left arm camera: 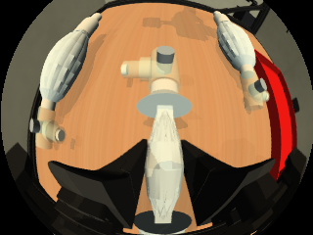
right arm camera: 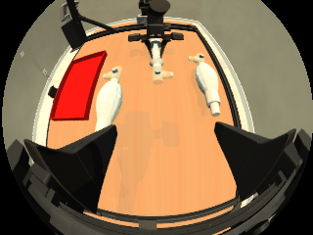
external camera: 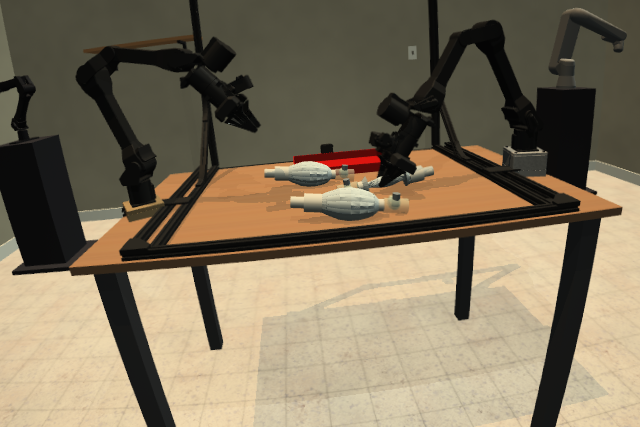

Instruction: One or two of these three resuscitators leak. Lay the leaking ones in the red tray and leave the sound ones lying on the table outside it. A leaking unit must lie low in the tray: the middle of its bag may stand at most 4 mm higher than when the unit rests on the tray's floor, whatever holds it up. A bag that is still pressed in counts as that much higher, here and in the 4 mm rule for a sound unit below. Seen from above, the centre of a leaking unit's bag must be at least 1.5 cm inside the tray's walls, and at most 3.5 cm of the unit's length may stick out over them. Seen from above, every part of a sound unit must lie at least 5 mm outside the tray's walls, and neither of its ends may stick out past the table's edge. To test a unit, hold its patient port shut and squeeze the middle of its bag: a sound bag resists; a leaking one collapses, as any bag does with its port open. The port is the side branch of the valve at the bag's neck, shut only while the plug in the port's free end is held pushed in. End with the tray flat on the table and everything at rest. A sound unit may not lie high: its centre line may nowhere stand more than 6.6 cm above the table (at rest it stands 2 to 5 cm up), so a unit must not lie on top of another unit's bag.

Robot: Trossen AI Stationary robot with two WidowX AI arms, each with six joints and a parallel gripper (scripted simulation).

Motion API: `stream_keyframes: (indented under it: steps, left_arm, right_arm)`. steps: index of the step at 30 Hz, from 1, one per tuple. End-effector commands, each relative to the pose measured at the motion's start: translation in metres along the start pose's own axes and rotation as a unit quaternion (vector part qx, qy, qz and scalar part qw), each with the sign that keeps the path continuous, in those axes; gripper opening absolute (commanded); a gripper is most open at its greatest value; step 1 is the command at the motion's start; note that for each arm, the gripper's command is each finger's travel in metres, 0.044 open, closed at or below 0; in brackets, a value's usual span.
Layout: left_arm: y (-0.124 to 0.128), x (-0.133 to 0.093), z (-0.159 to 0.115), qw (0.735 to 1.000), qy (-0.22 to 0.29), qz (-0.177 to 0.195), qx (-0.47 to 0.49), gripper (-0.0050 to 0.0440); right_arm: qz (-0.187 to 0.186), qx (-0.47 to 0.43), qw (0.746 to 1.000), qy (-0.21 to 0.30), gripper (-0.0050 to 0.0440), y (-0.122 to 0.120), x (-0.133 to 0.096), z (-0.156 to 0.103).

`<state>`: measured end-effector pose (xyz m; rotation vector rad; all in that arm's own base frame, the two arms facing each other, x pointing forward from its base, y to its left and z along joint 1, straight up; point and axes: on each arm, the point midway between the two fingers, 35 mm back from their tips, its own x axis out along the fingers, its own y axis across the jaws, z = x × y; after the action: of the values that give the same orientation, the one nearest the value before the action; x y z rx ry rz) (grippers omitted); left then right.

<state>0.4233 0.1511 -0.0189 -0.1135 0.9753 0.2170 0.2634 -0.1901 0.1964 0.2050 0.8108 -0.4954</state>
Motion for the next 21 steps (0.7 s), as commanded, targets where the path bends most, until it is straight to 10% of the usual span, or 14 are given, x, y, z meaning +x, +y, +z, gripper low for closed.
stream_keyframes:
  steps: [1,12,13,21]
  left_arm:
    - [-0.001,0.000,0.000,1.000,-0.001,-0.001,-0.001,0.0000]
    - [-0.001,0.000,0.000,1.000,-0.001,-0.001,-0.001,0.0000]
    - [-0.001,-0.058,0.039,1.000,0.000,-0.002,0.000,0.0000]
    - [0.000,-0.090,0.060,1.000,0.000,-0.002,0.000,0.0000]
  right_arm:
    - [0.004,-0.002,1.000,0.020,0.0440,0.000,0.000,-0.003]
    - [0.010,-0.001,0.999,0.052,0.0440,0.001,-0.001,-0.011]
    - [0.009,0.000,0.998,0.055,0.0440,0.002,0.001,-0.015]
    - [0.009,0.000,0.998,0.055,0.0440,0.002,0.001,-0.015]
